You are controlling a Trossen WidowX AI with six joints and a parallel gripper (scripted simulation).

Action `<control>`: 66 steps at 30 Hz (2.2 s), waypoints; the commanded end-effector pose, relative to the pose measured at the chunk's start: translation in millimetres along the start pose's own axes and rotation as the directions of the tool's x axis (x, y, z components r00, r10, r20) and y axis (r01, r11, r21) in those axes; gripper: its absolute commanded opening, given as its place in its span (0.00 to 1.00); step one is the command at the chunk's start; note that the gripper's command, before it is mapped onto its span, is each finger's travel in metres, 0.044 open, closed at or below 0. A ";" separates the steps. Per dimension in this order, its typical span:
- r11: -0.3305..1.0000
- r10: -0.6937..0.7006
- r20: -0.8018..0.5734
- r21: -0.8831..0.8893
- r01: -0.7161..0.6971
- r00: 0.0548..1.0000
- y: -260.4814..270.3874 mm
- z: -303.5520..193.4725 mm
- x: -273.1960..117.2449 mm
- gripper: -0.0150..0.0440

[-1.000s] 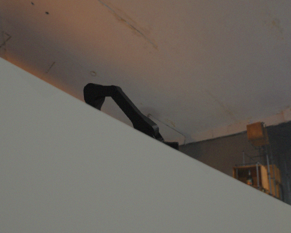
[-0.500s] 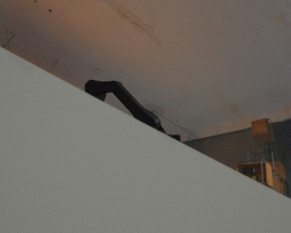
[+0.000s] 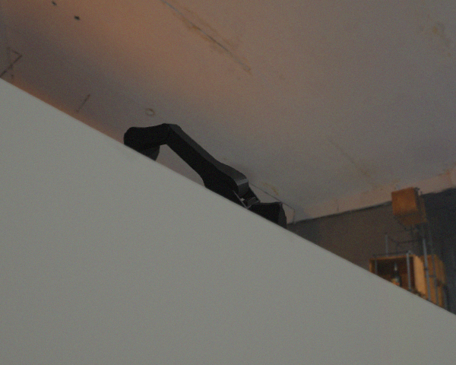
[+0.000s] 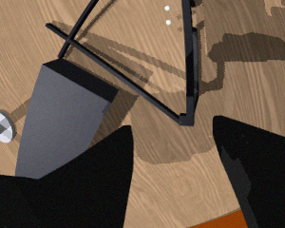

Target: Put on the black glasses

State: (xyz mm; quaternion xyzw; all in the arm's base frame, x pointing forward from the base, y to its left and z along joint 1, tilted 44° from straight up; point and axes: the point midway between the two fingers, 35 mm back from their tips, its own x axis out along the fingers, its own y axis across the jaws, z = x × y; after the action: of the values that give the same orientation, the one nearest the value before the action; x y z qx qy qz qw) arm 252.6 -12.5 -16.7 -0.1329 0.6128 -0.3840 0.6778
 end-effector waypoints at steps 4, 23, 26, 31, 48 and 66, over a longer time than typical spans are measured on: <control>1.000 -0.006 0.001 0.003 0.006 1.000 -12.4 20.0 0.2 0.50; 1.000 -0.005 0.000 0.003 0.005 1.000 -12.9 20.7 13.9 0.46; 1.000 -0.005 0.000 0.003 0.005 1.000 -13.2 20.8 18.8 0.46; 1.000 -0.005 0.001 0.003 0.005 1.000 -14.0 20.9 26.9 0.46; 1.000 -0.008 0.001 0.003 0.008 1.000 -18.5 19.7 53.7 0.46; 1.000 -0.006 -0.003 0.001 0.006 1.000 -17.6 18.2 60.4 0.42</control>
State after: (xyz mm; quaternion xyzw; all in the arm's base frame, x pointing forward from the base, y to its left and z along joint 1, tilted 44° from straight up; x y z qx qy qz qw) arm 260.7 -70.7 -45.5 -0.1342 0.6132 -0.3865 0.6757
